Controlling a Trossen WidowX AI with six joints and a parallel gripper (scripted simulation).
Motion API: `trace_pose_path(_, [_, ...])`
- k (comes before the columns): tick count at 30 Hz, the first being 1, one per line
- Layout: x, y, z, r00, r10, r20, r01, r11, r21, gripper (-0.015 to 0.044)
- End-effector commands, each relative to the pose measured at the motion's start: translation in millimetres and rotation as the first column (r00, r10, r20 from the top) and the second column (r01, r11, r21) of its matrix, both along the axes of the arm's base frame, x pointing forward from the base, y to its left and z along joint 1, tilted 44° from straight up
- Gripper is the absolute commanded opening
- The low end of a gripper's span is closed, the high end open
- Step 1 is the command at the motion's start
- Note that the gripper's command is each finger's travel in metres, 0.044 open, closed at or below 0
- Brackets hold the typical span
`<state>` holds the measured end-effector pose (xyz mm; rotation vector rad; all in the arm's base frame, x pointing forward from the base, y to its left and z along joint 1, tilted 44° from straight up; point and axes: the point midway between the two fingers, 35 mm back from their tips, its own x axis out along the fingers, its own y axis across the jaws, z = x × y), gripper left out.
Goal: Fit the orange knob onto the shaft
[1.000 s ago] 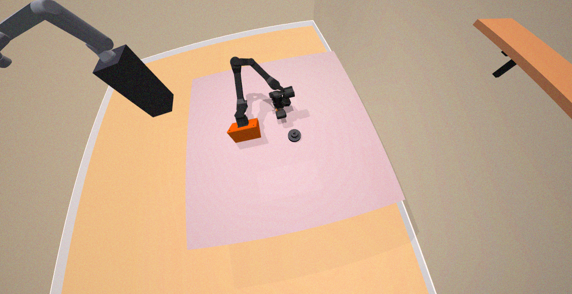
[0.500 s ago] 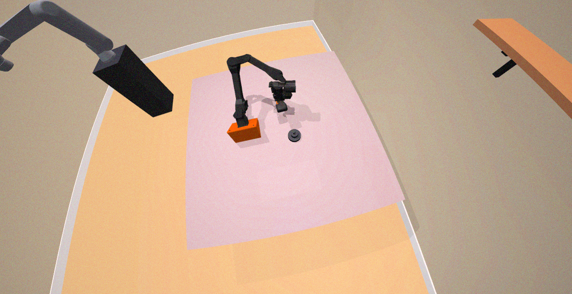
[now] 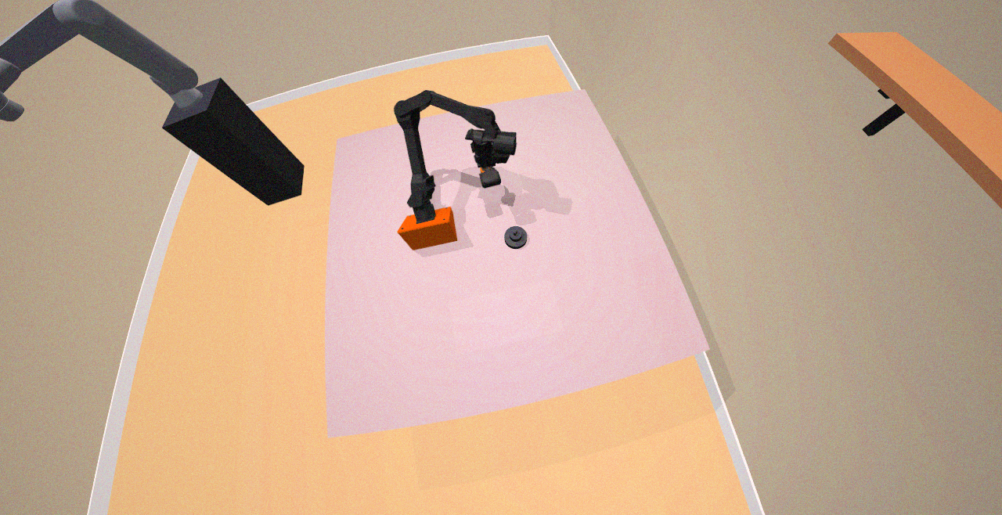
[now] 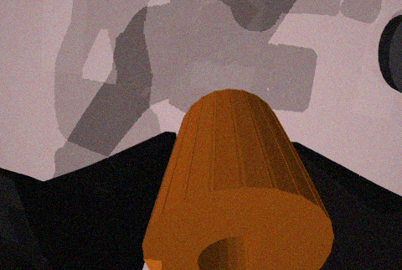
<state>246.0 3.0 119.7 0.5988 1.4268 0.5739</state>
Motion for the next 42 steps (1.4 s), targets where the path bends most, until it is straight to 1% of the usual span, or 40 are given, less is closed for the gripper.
trace_pose_path(1, [5,-9,-4,1.0,-0.004,0.007,0.004,1.0,-0.012,0.0])
trace_pose_path(23, [32,-47,-50,1.0,-0.006,0.009,0.006,1.0,-0.021,0.0])
trace_pose_path(42, [47,-78,-98,1.0,-0.004,0.01,0.005,1.0,-0.021,0.0])
